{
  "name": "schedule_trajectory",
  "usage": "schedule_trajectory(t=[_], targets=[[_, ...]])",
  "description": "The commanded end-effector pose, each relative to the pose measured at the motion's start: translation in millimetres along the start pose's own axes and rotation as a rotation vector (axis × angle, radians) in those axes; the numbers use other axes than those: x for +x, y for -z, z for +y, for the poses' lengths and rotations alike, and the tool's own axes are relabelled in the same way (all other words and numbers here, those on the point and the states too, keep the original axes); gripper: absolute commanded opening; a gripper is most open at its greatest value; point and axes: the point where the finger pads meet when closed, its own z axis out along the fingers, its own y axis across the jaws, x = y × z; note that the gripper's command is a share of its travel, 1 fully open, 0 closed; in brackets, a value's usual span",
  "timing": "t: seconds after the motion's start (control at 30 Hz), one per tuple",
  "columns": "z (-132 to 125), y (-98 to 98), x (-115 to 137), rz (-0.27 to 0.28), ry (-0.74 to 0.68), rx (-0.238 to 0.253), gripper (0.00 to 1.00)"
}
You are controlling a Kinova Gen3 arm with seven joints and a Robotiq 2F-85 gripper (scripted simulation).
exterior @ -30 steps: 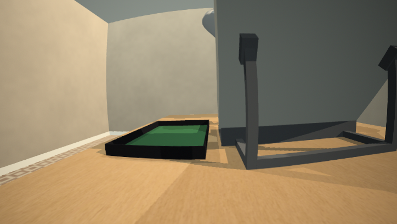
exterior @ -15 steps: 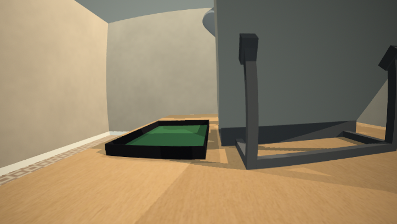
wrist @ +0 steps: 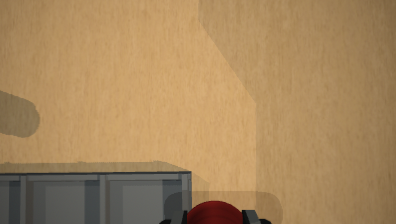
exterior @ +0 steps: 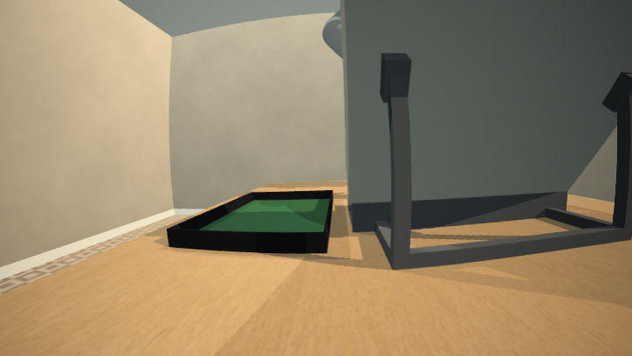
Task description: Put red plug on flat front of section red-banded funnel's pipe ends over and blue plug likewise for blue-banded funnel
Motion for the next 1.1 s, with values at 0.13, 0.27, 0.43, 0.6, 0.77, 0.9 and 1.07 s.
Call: schedule_trajectory(t=[0.13, 0.27, 0.43, 0.6, 0.77, 0.9, 1.07], targets=[[-95, 5.1, -15, -0.009, -0.001, -0.010, 0.00], [-95, 5.1, -15, -0.009, -0.001, -0.010, 0.00], [-139, 7.5, -23, 0.006, -0.003, 0.011, 0.00], [-139, 7.5, -23, 0.006, -0.003, 0.011, 0.00], [-139, 7.5, -23, 0.006, -0.003, 0.011, 0.00], [-139, -17.7, -24, 0.006, -0.003, 0.012, 0.00], [-139, -17.7, -24, 0.006, -0.003, 0.012, 0.00]])
